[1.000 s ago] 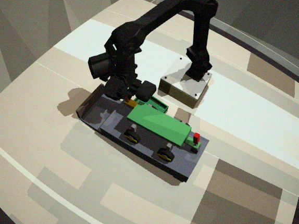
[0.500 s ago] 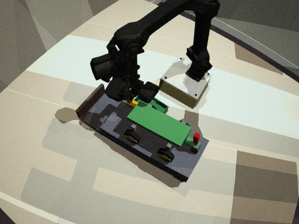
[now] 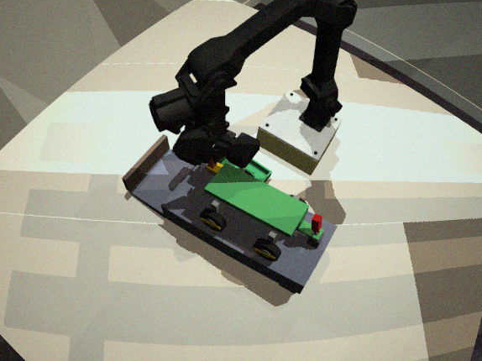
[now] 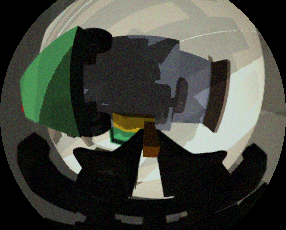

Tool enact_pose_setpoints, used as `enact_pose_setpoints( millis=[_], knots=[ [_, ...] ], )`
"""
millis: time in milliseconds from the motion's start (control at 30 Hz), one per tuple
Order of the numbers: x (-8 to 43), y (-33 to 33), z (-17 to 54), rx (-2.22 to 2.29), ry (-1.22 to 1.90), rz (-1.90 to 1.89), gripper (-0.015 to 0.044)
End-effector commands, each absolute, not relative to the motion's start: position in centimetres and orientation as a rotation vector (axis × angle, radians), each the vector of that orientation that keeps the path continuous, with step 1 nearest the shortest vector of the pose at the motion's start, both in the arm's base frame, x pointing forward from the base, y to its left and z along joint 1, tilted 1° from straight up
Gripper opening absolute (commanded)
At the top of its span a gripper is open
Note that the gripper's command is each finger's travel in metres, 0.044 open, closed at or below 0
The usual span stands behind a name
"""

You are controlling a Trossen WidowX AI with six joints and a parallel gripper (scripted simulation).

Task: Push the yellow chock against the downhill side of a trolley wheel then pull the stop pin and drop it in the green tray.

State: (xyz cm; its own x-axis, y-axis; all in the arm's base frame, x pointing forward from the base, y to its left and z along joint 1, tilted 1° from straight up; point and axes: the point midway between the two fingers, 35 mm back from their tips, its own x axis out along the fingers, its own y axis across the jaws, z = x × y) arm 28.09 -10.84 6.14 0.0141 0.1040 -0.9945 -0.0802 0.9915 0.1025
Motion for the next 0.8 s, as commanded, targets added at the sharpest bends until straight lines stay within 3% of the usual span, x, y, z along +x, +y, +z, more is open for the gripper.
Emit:
enact_pose_setpoints(
  millis=[0,767],
  knots=[
    [28.1,-10.3,6.3,0.022,1.546,0.149,0.0000],
    [27.9,-9.7,6.3,0.017,1.551,0.140,0.0000]
  ],
)
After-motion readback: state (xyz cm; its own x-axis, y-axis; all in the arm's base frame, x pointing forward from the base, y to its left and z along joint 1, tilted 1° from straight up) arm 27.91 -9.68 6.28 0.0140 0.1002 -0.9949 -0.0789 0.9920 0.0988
